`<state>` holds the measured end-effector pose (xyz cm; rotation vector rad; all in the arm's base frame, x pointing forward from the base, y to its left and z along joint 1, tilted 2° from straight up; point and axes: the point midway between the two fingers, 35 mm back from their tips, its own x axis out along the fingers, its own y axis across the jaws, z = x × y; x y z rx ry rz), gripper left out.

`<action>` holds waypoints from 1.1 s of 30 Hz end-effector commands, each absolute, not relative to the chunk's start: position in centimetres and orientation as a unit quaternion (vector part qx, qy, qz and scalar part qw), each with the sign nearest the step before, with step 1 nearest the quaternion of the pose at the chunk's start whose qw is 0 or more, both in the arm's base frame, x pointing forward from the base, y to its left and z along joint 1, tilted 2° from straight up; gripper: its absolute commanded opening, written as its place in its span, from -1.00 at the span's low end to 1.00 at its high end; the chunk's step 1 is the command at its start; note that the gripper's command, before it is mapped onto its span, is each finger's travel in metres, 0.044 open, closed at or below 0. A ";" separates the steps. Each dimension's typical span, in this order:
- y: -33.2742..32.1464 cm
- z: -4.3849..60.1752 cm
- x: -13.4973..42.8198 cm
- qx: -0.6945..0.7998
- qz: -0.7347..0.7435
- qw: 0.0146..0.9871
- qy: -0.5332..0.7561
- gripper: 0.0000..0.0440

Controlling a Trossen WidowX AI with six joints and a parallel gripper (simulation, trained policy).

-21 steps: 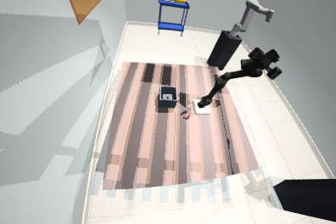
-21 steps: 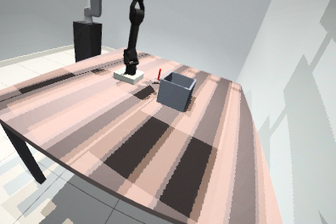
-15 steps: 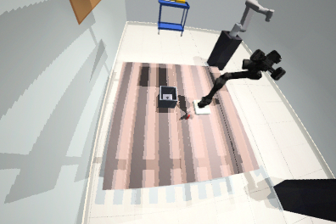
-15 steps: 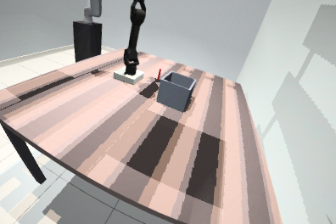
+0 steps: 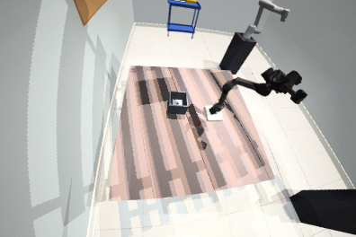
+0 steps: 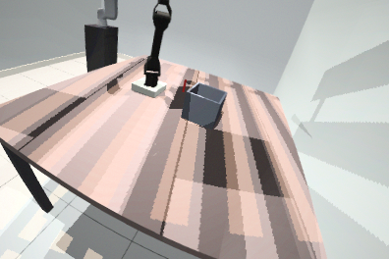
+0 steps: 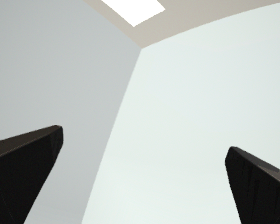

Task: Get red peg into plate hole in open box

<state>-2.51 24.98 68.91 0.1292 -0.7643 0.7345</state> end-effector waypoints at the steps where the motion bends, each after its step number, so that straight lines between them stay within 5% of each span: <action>1: 26.6 67.8 -1.6 0.052 0.360 0.859 -0.360 1.00; 18: 35.8 55.8 9.6 -0.024 0.405 0.894 -0.192 1.00; 33: 34.2 42.5 22.1 -0.014 0.331 0.941 0.065 1.00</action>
